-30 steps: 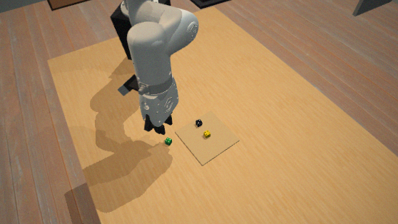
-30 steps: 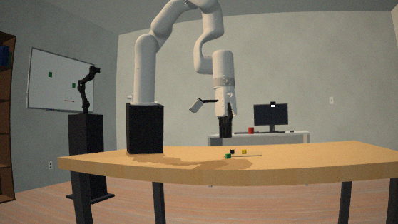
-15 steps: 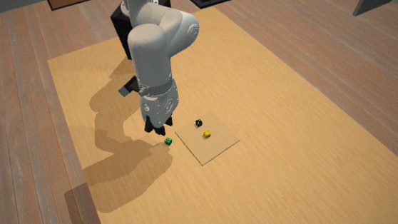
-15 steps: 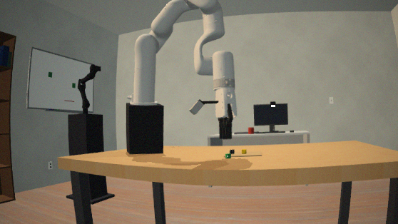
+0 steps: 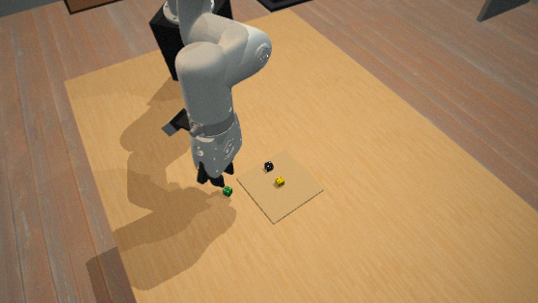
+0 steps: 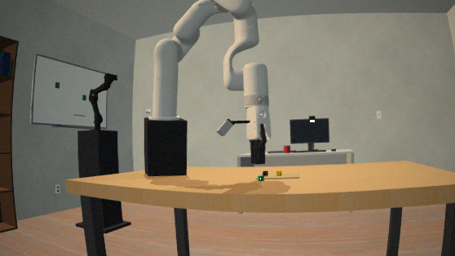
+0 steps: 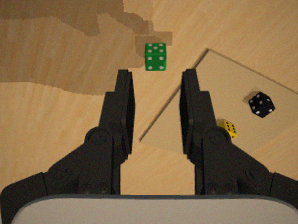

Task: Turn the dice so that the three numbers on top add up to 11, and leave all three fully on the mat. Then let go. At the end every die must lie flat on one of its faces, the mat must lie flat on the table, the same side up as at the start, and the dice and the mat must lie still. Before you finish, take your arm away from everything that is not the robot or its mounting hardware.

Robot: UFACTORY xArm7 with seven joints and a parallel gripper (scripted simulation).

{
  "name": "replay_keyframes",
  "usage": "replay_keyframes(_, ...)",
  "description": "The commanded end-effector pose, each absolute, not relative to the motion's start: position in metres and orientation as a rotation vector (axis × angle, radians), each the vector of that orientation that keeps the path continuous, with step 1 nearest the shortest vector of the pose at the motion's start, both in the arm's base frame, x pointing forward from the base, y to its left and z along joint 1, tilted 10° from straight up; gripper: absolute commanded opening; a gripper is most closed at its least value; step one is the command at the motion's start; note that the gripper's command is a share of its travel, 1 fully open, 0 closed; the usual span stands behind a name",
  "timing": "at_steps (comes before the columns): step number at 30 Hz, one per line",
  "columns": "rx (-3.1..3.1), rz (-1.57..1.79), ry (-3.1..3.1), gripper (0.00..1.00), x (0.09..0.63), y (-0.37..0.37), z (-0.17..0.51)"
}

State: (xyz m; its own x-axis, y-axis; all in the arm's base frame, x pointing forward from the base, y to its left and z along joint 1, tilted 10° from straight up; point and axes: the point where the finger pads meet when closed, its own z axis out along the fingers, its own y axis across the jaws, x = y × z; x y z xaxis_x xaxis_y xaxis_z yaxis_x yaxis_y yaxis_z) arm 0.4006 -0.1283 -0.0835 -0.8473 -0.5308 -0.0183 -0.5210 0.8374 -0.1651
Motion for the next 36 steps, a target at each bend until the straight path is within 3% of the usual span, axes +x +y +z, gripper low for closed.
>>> replay_keyframes(1, -0.844, -0.239, 2.947, 0.31, 0.402, -0.129, -0.088)
replay_keyframes(36, -0.844, -0.239, 2.947, 0.31, 0.405, -0.132, -0.114)
